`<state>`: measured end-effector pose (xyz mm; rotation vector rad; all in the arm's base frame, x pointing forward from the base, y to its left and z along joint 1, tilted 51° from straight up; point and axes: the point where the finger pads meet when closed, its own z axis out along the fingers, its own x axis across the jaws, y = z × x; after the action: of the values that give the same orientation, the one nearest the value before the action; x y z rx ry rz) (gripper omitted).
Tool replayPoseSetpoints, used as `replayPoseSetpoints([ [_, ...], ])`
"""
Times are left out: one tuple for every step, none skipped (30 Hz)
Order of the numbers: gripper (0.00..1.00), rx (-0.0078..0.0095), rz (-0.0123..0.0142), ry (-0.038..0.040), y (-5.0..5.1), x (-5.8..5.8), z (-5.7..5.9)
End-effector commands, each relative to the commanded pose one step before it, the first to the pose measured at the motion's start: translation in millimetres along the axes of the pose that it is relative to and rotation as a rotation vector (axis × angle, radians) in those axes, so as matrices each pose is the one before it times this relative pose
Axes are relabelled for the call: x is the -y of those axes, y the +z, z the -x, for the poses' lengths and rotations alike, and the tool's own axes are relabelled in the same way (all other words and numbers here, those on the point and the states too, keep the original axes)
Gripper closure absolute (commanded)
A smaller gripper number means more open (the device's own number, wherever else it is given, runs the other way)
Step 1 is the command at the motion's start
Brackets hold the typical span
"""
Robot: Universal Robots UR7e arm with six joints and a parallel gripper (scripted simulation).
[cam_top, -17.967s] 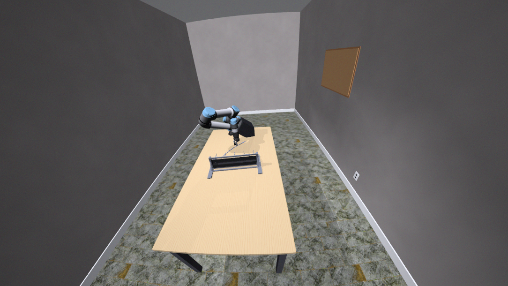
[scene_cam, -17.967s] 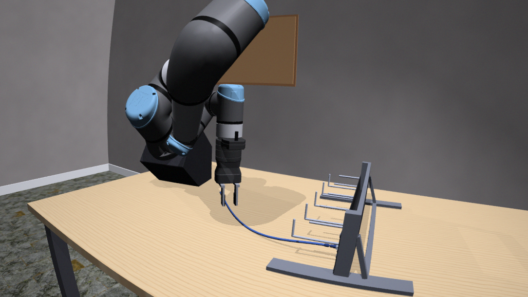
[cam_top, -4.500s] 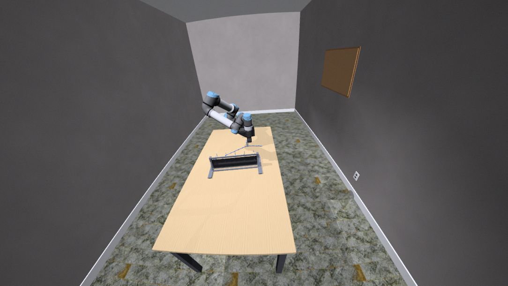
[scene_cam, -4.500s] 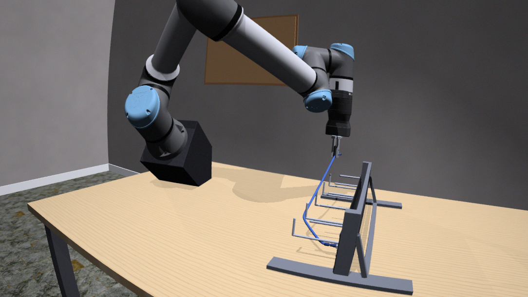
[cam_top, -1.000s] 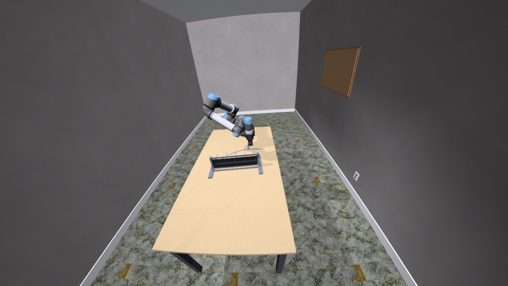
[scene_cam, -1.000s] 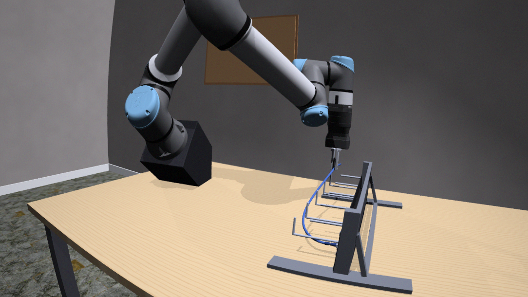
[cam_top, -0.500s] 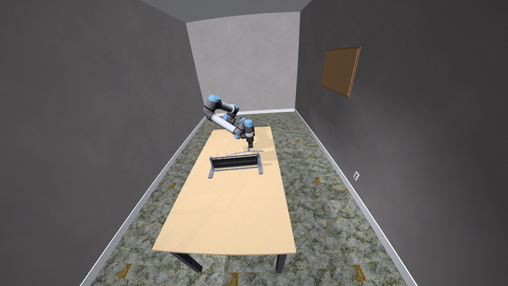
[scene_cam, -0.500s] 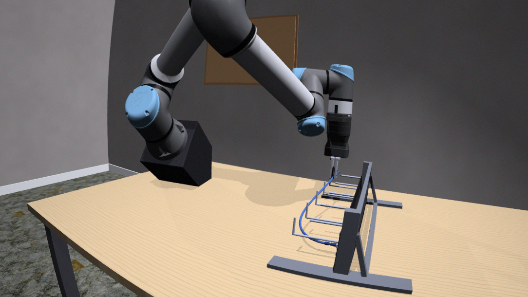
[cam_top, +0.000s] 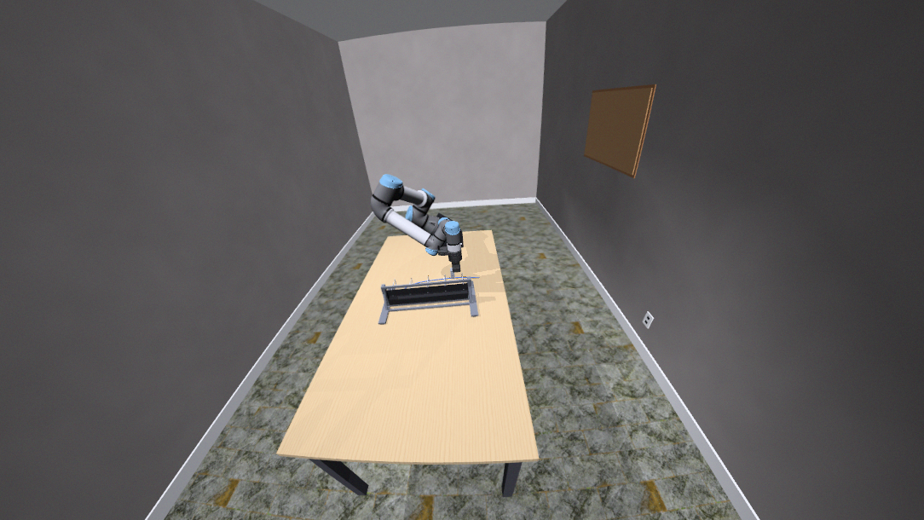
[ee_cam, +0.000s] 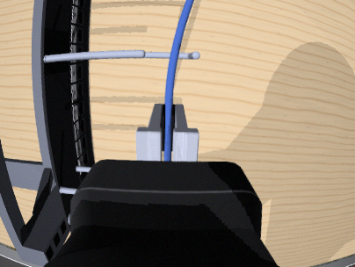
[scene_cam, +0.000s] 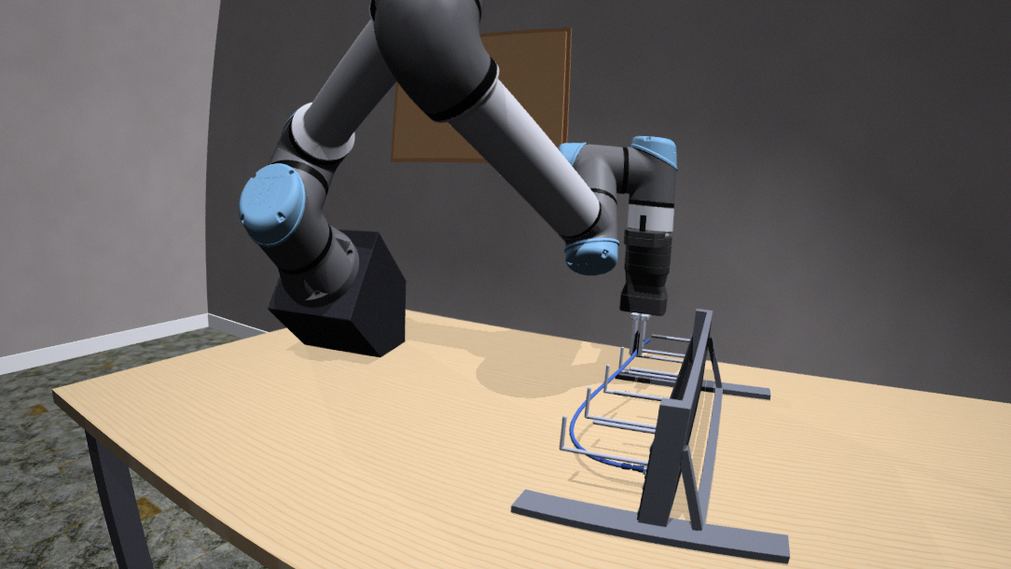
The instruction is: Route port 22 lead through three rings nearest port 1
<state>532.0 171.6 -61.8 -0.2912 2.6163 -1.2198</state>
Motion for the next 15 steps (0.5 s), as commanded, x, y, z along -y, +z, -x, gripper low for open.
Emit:
replayPoseSetpoints([
  [1.00,0.00173,0.00046,0.00054,2.41,-0.02,0.45],
  [1.00,0.00000,0.00000,0.00000,0.87,0.00,0.00],
  [1.00,0.00000,0.00000,0.00000,0.80,0.00,0.00],
  [1.00,0.00000,0.00000,0.00000,0.74,0.00,0.00],
  [1.00,0.00000,0.00000,0.00000,0.67,0.00,0.00],
  [1.00,0.00000,0.00000,0.00000,0.60,0.00,0.00],
  [1.00,0.00000,0.00000,0.00000,0.53,0.00,0.00],
  [1.00,0.00000,0.00000,0.00000,0.47,0.00,0.00],
  [1.00,0.00000,0.00000,0.00000,0.41,0.00,0.00],
  [1.00,0.00000,0.00000,0.00000,0.35,0.00,0.00],
  [1.00,0.00000,0.00000,0.00000,0.29,0.00,0.00],
  [1.00,0.00000,0.00000,0.00000,0.24,0.00,0.00],
  [1.00,0.00000,0.00000,0.00000,0.19,0.00,0.00],
  [1.00,0.00000,0.00000,0.00000,0.15,0.00,0.00],
  [1.00,0.00000,0.00000,0.00000,0.11,0.00,0.00],
])
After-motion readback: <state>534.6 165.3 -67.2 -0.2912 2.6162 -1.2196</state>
